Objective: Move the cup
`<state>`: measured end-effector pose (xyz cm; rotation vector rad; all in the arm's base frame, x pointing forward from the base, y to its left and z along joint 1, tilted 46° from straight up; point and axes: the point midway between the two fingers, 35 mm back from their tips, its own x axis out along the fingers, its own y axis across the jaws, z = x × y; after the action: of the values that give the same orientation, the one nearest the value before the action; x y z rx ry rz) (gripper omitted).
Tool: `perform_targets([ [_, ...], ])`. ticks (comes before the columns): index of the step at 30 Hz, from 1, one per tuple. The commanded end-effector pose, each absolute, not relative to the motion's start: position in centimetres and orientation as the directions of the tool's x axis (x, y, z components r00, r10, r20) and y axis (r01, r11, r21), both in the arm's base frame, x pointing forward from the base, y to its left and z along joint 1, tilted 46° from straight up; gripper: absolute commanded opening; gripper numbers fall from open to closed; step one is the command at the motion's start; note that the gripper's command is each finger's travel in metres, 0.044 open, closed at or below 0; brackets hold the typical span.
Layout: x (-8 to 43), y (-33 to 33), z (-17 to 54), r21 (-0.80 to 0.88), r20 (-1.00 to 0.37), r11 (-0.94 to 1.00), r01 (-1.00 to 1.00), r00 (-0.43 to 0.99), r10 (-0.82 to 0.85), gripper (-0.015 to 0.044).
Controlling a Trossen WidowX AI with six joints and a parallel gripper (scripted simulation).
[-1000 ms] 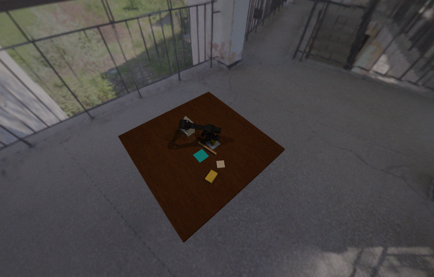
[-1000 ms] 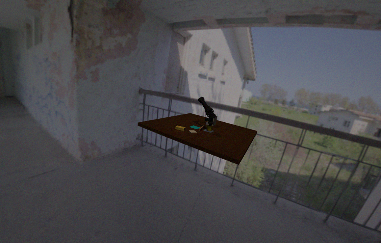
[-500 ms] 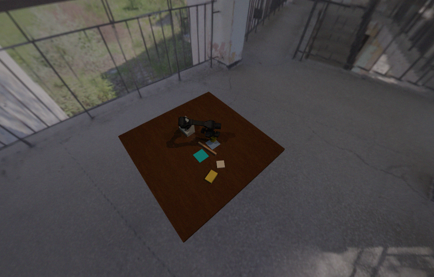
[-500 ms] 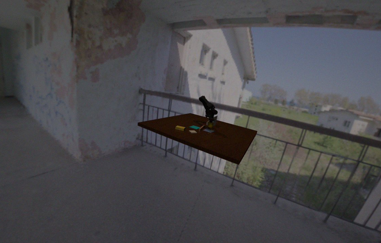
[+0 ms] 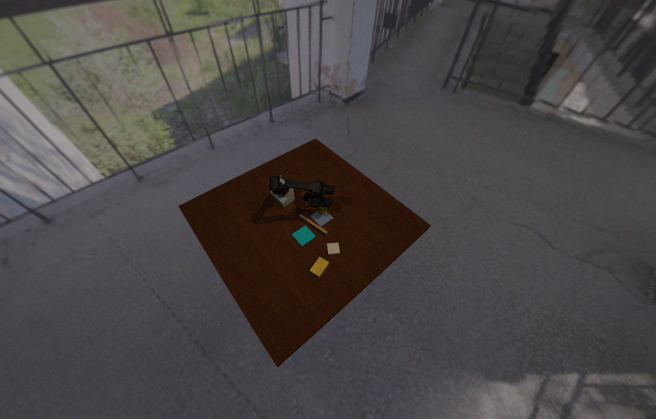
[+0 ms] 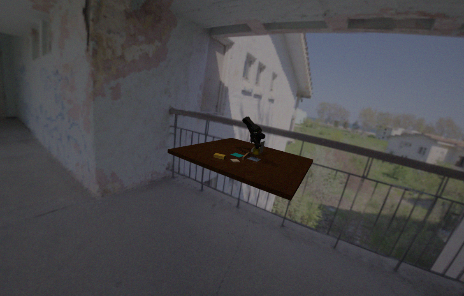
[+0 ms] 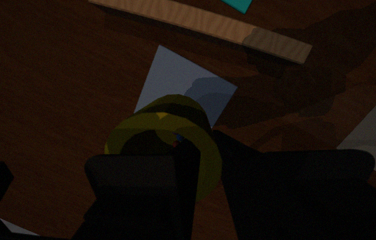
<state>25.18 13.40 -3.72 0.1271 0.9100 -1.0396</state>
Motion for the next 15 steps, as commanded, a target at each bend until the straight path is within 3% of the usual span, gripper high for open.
perform_targets([
  [1, 25.2, 13.4, -3.8, -0.314, -0.700, 0.535, 0.785, 0.189, -0.688, 0.0000],
  [15, 26.1, 11.9, -1.9, -0.311, -0.702, 0.531, 0.788, 0.187, -0.687, 0.0000],
])
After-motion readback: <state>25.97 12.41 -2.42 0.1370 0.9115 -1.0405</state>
